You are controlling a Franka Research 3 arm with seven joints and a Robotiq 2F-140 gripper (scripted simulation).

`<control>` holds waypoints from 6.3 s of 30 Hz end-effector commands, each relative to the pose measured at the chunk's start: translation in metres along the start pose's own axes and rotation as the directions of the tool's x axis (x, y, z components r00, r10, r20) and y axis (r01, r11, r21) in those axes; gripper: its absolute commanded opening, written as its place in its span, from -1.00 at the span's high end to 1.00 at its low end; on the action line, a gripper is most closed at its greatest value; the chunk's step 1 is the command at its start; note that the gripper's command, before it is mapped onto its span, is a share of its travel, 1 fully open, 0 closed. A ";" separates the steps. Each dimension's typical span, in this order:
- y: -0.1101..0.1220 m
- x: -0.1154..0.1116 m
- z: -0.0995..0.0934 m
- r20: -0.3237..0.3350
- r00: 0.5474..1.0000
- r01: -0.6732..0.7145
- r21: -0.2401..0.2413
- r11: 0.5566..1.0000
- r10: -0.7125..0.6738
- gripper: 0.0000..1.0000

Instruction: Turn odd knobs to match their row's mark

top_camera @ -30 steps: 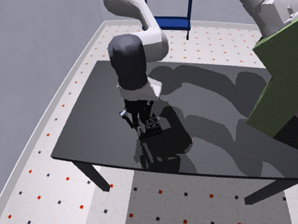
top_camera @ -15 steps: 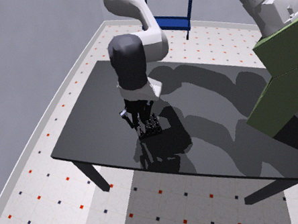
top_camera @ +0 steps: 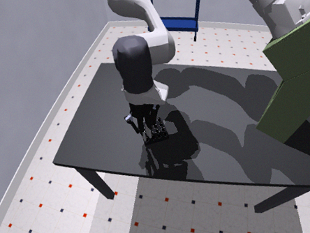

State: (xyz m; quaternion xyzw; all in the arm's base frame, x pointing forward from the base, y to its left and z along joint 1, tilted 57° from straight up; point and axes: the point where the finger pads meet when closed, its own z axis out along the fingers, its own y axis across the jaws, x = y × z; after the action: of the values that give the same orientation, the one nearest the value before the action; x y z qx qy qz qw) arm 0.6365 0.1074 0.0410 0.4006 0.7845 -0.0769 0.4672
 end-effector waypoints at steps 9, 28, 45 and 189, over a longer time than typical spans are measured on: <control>0.000 -0.002 0.001 0.001 1.000 0.004 0.000 1.000 -0.004 0.77; 0.000 -0.002 0.001 0.001 1.000 0.004 0.000 1.000 -0.004 0.77; 0.000 -0.002 0.001 0.001 1.000 0.004 0.000 1.000 -0.004 0.77; 0.000 -0.002 0.015 0.001 1.000 0.004 0.000 1.000 -0.004 0.90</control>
State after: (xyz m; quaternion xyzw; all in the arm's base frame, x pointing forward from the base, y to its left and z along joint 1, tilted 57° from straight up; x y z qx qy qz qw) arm 0.6460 0.1004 0.0345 0.4000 0.7846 -0.0767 0.4675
